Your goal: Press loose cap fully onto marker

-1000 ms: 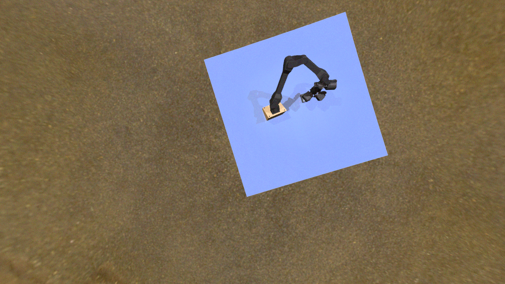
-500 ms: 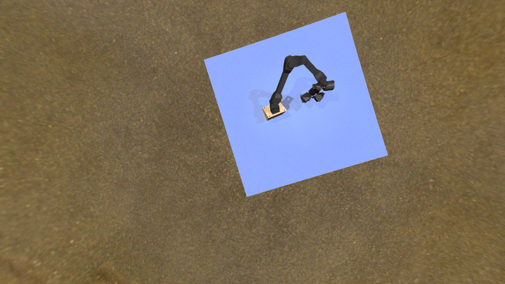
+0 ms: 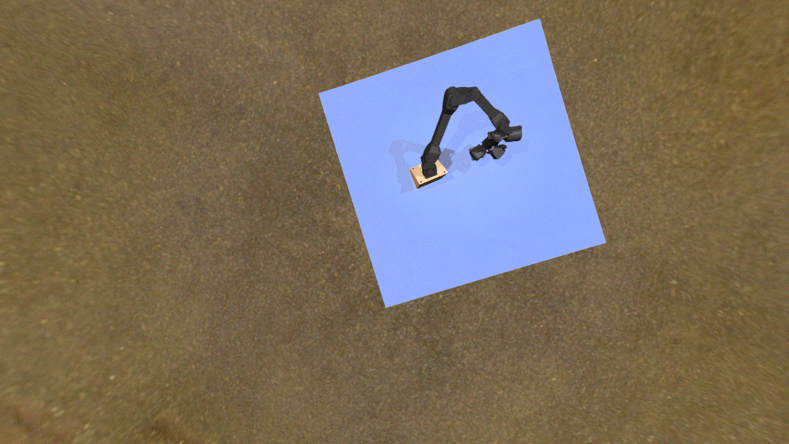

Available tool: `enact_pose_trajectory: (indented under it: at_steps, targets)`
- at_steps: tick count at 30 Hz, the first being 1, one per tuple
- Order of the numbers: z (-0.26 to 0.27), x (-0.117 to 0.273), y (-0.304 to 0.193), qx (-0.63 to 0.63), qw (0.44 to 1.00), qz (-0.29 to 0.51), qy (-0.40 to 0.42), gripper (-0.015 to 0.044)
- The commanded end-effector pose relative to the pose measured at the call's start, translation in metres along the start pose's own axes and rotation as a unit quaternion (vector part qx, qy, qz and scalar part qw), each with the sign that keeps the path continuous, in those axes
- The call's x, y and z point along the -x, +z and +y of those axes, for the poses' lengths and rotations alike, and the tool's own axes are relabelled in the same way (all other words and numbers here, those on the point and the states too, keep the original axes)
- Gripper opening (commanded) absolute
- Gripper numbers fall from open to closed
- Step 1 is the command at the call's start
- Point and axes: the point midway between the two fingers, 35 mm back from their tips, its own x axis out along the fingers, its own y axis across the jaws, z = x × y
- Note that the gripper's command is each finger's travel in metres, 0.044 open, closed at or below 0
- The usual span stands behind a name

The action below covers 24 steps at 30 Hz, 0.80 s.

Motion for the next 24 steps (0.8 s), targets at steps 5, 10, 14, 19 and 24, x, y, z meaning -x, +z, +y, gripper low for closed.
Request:
enact_pose_trajectory:
  at_steps: [5,10,14,19,24]
  targets:
    - [-0.0002,-0.0014,-0.0011,-0.002,1.000,0.003,0.000,0.0000]
    - [-0.0003,-0.0007,-0.0004,0.000,1.000,0.001,0.000,0.0131]
    - [-0.0003,-0.0007,-0.0004,0.000,1.000,0.001,0.000,0.0236]
    - [-0.0003,-0.0007,-0.0004,0.000,1.000,0.001,0.000,0.0368]
    - [-0.0003,-0.0007,-0.0004,0.000,1.000,0.001,0.000,0.0440]
